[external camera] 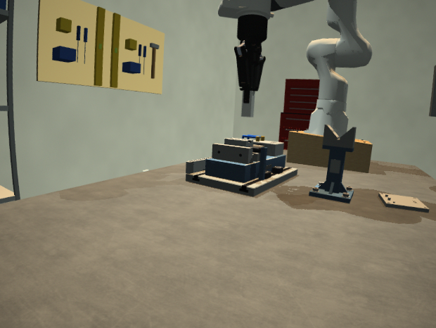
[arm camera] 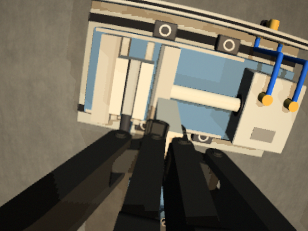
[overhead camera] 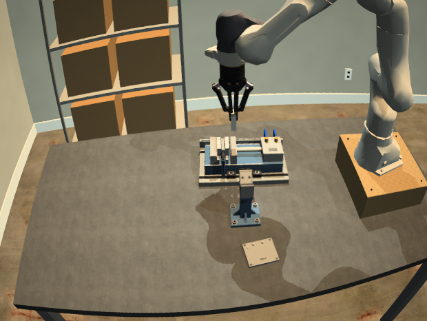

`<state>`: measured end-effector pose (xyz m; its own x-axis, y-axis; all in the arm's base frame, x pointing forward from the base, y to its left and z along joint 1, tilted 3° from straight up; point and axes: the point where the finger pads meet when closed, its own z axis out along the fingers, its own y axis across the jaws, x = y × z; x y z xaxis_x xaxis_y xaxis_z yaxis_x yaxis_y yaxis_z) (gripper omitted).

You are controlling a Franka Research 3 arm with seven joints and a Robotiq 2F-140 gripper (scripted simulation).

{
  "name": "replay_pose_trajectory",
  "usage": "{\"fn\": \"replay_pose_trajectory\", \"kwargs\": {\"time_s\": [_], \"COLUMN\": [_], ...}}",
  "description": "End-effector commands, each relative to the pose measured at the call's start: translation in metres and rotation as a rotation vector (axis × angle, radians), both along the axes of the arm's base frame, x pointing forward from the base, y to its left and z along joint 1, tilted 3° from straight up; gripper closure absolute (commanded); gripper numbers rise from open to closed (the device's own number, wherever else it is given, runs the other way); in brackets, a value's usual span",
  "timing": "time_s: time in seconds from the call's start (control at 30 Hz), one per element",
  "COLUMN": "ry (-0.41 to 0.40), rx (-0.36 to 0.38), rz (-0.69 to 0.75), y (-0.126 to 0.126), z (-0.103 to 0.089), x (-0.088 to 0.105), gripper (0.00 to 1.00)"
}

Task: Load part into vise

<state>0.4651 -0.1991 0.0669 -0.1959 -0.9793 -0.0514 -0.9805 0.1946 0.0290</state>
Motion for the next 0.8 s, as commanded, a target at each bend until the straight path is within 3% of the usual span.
{"fn": "replay_pose_trajectory", "kwargs": {"time_s": [0.0, 0.77], "ry": [-0.004, -0.004], "rx": [0.002, 0.002], "rz": [0.009, 0.009], "y": [0.0, 0.001], "z": [0.001, -0.01], "x": [0.001, 0.0], "gripper": [1.0, 1.0]}}
